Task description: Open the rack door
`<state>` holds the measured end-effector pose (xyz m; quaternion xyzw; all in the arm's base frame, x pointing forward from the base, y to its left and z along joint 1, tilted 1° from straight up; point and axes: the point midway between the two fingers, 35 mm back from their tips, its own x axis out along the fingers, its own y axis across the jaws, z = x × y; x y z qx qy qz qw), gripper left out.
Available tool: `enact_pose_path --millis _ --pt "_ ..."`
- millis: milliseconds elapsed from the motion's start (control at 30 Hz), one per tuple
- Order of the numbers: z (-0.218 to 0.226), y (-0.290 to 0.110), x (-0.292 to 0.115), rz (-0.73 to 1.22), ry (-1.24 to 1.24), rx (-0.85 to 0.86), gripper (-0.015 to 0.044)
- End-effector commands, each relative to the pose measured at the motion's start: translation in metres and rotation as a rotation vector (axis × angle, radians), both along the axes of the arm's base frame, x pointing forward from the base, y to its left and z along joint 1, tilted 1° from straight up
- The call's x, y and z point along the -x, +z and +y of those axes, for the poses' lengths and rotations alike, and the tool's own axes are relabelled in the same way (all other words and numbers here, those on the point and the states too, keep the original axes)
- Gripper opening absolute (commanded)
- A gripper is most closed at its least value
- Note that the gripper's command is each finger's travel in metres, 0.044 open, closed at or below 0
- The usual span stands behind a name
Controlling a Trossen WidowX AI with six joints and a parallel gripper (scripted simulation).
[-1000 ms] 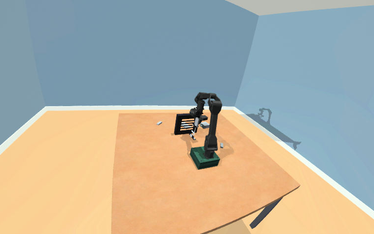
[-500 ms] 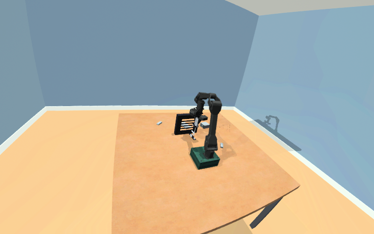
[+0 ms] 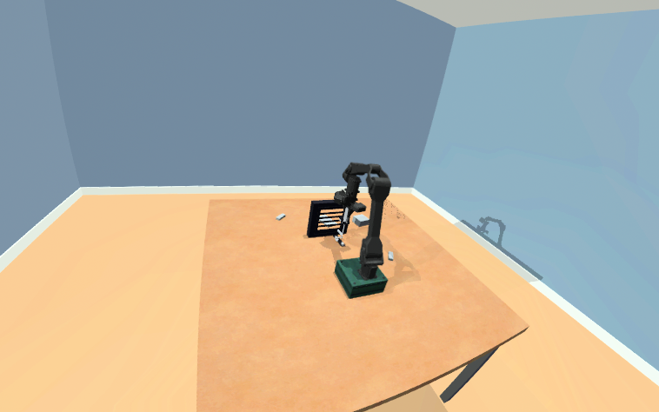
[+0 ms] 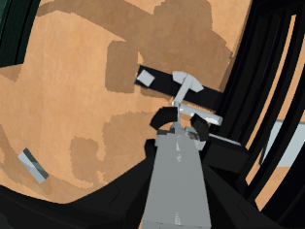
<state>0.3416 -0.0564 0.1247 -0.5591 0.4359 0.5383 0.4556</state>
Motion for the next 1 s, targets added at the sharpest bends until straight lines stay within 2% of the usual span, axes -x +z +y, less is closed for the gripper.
enact_pose_path --millis 0,333,467,967 --pt "0.000 -0.001 0.000 0.000 0.001 -0.003 0.0075" --pt "0.000 -0.001 0.000 0.000 0.001 -0.003 0.0009" --pt "0.001 -0.001 0.001 0.000 -0.013 -0.003 0.0009" --pt "0.006 -0.001 0.013 0.003 -0.325 -0.016 0.0009"
